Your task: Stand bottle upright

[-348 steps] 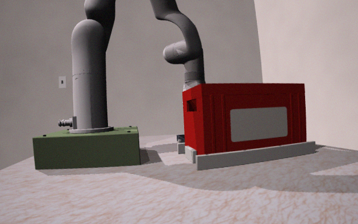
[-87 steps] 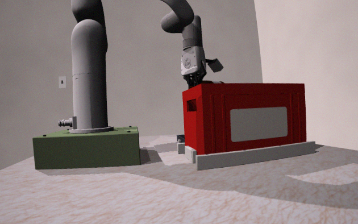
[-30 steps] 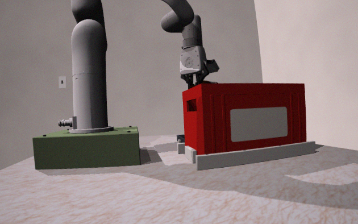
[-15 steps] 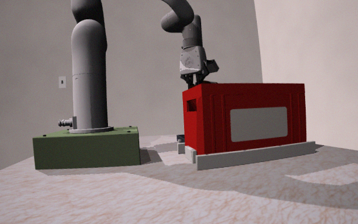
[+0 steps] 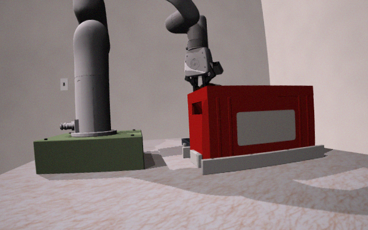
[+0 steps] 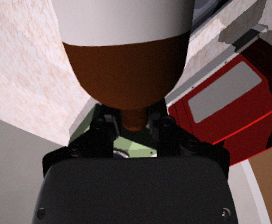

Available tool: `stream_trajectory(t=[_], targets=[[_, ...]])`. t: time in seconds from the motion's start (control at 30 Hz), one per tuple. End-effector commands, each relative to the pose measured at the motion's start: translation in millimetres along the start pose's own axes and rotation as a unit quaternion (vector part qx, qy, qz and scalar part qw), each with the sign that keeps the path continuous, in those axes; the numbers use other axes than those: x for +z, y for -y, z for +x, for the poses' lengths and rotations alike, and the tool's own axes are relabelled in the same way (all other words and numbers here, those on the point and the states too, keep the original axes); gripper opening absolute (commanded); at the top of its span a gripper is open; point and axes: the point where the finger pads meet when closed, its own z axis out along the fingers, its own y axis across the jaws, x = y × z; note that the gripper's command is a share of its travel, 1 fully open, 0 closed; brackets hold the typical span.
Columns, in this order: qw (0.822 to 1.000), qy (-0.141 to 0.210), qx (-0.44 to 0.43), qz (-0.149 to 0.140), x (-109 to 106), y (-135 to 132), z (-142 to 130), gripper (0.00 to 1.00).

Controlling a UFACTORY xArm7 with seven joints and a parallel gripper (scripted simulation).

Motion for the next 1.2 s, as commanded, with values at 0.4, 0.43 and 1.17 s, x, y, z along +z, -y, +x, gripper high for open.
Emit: stream_trajectory(t=[0.4, 0.43, 1.17], targets=[[0.996, -0.002, -0.086, 0.000, -1.5, -0.5, 1.4, 0.00], [0.996, -0.002, -0.088, 0.000, -1.5, -0.5, 1.4, 0.00], [0.995, -0.002, -0.105, -0.001, -1.5, -0.5, 1.4, 0.00]])
